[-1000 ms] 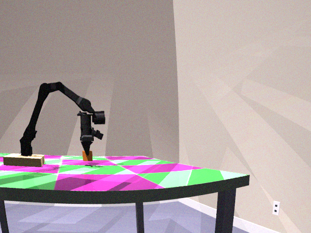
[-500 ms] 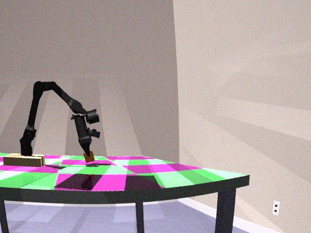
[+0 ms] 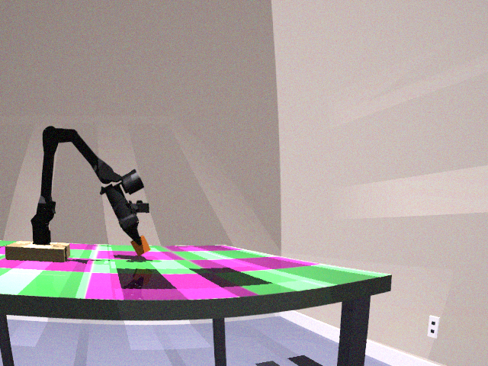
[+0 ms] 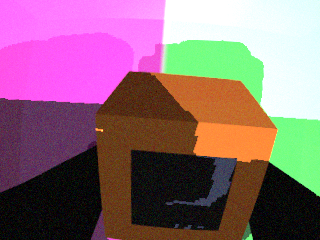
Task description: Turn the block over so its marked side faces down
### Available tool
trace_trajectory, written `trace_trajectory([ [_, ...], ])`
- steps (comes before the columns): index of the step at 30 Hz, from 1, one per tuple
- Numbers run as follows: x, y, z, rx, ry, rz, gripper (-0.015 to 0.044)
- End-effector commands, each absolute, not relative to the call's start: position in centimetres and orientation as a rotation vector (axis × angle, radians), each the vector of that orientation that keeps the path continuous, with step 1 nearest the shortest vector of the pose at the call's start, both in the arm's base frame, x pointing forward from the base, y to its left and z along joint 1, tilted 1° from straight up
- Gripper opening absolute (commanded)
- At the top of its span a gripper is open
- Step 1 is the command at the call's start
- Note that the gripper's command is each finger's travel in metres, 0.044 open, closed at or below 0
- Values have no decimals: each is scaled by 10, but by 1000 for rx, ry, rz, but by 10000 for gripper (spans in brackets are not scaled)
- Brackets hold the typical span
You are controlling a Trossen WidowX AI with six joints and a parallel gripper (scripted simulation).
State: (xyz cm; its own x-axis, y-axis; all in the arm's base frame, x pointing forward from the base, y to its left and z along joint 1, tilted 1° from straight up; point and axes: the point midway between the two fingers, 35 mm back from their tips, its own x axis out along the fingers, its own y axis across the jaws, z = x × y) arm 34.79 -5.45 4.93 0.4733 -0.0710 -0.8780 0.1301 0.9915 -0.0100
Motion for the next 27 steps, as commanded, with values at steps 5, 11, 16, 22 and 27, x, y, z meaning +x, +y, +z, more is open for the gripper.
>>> trace_trajectory([
  [5,347,-54,52,54,1019,-118,0],
  [11,355,-55,40,50,940,-120,0],
  [16,359,-56,31,46,865,-121,0],
  [22,361,-56,23,41,776,-122,0],
  [27,360,-56,19,36,702,-123,0],
])
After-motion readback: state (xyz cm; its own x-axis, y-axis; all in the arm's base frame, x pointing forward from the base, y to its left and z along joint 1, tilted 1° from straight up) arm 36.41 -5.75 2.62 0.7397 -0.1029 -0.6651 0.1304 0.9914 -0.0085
